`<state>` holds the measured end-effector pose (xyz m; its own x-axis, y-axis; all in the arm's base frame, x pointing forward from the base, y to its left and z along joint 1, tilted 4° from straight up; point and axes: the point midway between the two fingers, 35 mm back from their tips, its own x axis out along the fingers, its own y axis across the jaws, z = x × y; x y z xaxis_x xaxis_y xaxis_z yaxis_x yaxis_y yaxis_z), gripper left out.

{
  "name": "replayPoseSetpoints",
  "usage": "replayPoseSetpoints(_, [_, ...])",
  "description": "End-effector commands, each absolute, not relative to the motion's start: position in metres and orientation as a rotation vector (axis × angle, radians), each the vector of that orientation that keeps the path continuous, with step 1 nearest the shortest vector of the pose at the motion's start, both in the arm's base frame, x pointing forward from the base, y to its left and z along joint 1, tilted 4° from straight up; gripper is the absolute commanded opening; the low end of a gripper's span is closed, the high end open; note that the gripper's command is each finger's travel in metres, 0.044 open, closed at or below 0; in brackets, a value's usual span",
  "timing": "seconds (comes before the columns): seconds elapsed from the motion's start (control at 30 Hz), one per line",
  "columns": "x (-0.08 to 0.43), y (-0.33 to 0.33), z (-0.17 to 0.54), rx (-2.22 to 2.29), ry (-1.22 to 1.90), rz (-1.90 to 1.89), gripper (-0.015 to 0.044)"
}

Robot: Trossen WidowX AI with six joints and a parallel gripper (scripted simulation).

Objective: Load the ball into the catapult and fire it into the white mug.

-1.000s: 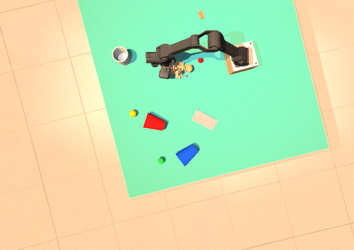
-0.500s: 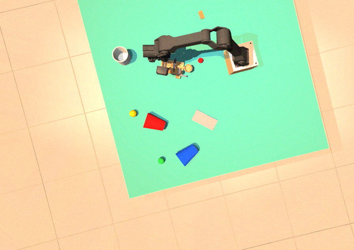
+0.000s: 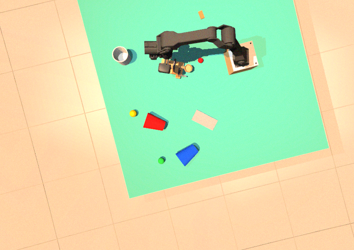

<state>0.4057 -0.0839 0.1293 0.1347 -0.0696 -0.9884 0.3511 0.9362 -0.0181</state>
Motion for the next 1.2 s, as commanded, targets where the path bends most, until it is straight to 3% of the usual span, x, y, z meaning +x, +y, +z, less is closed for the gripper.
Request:
replayPoseSetpoints(0.0, [0.380,-0.087,0.103,0.202,1.466,-0.275,0.0300])
replayPoseSetpoints(0.67, [0.208,-0.078,0.005,-0.057,1.513,-0.032,0.0300])
replayPoseSetpoints(1.17, [0.207,-0.079,-0.014,-0.065,1.514,-0.024,0.0300])
